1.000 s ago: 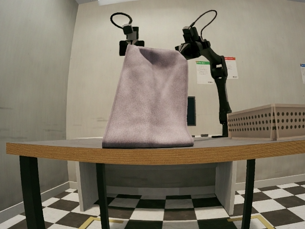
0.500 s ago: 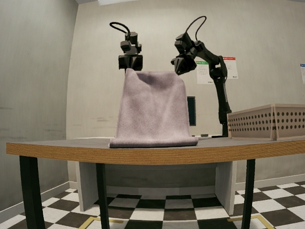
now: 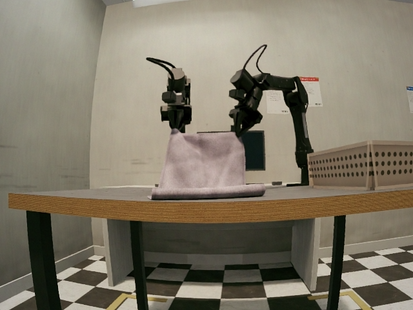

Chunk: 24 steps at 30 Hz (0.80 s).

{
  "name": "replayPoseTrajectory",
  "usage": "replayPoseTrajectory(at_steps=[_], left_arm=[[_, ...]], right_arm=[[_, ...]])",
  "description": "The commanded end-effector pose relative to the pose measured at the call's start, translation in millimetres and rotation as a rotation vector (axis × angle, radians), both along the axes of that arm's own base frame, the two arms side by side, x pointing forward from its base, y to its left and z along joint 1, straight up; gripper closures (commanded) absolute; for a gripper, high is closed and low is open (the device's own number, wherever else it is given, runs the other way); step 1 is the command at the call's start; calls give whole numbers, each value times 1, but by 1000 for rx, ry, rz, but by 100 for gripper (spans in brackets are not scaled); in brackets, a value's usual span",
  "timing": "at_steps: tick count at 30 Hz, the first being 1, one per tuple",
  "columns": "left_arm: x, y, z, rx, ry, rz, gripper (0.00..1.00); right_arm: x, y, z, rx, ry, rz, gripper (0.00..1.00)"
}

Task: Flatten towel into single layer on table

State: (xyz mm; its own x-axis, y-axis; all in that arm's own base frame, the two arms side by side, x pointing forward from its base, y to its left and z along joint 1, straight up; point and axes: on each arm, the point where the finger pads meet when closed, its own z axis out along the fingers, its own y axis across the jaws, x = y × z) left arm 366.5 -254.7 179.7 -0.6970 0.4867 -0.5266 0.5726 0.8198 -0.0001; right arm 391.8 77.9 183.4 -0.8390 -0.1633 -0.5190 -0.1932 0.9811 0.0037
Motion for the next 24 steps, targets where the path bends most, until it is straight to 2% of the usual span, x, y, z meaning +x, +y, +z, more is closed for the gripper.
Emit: replayPoseTrajectory(at_steps=[1, 2, 3, 5, 6, 10, 11, 13, 14, 16, 17, 19, 20, 22, 23, 24], left_arm=[[-11, -11, 6, -47, -65, -28, 100], [-11, -11, 6, -47, -65, -28, 100], [-25, -18, -10, -47, -65, -57, 100], [-25, -18, -10, -46, -66, -57, 100], [-38, -24, -25, -47, -65, -88, 100], [-34, -19, -25, -46, -66, -72, 100], [-51, -30, -39, -47, -65, -117, 100], [-51, -30, -39, -48, -64, -120, 100], [-64, -36, -54, -49, -63, -150, 100], [-64, -36, -54, -50, -62, -151, 100], [-76, -42, -67, -51, -62, -181, 100], [-76, -42, -67, -51, -61, -181, 100], [-88, -47, -80, -52, -61, -210, 100], [-88, -47, -80, -52, -60, -210, 100], [-99, -52, -92, -53, -60, -238, 100], [-99, -52, -92, -53, -60, -238, 100]], right_arm=[[-4, -11, 0, 4, -89, -19, 100], [-4, -11, 0, 4, -89, -19, 100], [-18, -15, -15, 3, -89, -23, 100], [-18, -15, -15, 3, -89, -23, 100], [-32, -19, -31, 3, -88, -27, 100], [-32, -19, -31, 1, -89, -29, 100], [-46, -24, -45, 1, -88, -33, 100], [-46, -24, -45, 1, -88, -34, 100], [-59, -27, -60, 1, -88, -39, 100], [-59, -27, -60, 1, -88, -39, 100], [-72, -31, -74, 1, -88, -44, 100], [-72, -31, -73, 1, -88, -44, 100], [-84, -35, -87, 1, -87, -49, 100], [-84, -35, -87, 1, -87, -50, 100], [-96, -38, -99, 1, -87, -55, 100], [-96, -38, -99, 1, -87, -55, 100]])
